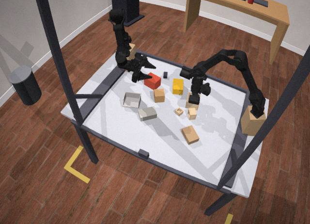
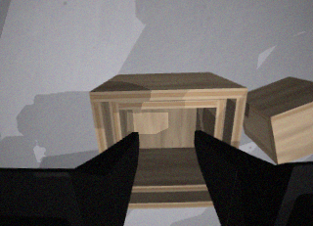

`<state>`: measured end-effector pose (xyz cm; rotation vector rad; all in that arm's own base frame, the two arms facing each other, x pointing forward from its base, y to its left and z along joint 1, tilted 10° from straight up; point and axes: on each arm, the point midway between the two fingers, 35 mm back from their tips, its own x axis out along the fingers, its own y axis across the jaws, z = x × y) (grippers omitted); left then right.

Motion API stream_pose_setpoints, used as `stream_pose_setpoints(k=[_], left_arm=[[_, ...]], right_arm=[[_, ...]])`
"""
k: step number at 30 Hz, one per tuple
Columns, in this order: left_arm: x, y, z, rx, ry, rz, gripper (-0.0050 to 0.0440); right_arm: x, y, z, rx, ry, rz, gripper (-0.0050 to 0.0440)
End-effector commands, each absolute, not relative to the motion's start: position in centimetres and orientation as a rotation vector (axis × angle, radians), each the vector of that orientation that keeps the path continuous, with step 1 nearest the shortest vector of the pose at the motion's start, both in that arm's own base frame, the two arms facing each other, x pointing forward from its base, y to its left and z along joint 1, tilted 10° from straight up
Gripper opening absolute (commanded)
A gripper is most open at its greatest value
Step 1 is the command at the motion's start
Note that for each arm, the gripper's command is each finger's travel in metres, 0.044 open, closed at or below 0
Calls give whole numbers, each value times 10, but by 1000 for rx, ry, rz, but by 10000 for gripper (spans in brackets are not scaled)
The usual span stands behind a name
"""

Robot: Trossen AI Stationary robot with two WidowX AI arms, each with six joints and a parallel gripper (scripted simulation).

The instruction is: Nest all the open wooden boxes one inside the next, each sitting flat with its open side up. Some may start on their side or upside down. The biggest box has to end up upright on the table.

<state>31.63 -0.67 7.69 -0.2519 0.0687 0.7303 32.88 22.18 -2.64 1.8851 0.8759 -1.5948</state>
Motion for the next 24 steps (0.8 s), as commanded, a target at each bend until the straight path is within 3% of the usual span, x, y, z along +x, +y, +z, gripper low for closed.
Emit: stream_pose_setpoints(k=[1, 24], left_arm=[[316, -7, 79, -255, 61, 732, 400], [316, -7, 79, -255, 61, 732, 400]], right_arm=[[332, 224, -19, 1905, 879, -1573, 159], [332, 224, -19, 1905, 879, -1573, 19]])
